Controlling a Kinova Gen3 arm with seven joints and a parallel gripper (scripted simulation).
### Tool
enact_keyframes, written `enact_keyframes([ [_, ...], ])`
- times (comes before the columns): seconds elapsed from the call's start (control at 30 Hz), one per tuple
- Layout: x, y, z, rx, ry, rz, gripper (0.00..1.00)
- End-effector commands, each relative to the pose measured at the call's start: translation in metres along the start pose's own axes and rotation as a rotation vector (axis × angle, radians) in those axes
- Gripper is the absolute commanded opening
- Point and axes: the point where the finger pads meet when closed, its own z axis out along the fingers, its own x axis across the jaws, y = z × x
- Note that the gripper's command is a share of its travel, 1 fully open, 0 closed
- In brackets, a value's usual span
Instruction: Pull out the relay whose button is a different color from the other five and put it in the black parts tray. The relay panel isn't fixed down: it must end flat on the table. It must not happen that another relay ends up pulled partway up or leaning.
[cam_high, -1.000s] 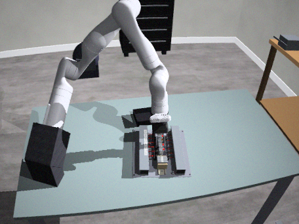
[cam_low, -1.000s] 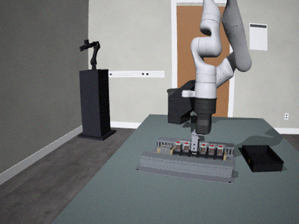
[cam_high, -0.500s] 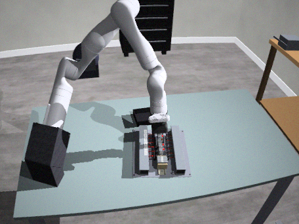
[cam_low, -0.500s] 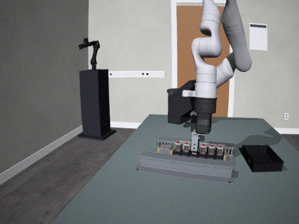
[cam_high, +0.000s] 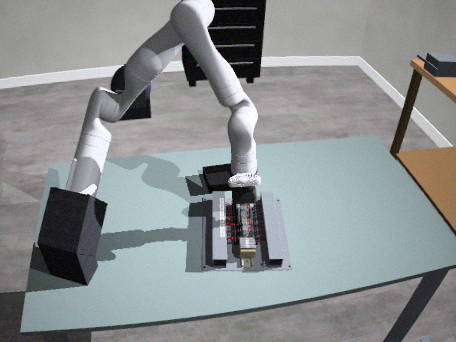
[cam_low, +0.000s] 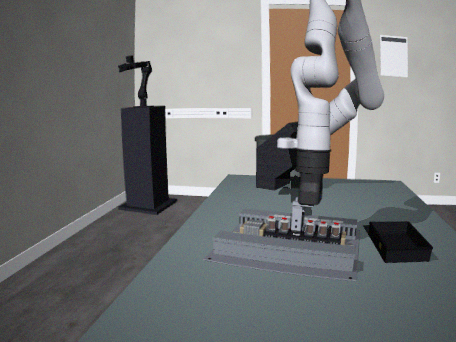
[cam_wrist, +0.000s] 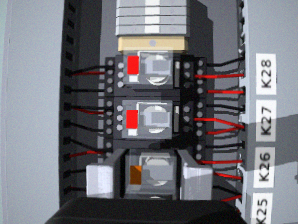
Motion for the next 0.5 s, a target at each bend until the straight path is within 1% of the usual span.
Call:
enact_keyframes([
  [0.0, -0.0007, -0.0004, -0.0007, 0.001, -0.001, 0.0, 0.0],
  [0.17, -0.0008, -0.0004, -0.0007, 0.001, 0.002, 0.0, 0.0],
  [0.47, -0.0015, -0.0004, -0.0008, 0.001, 0.024, 0.0, 0.0],
])
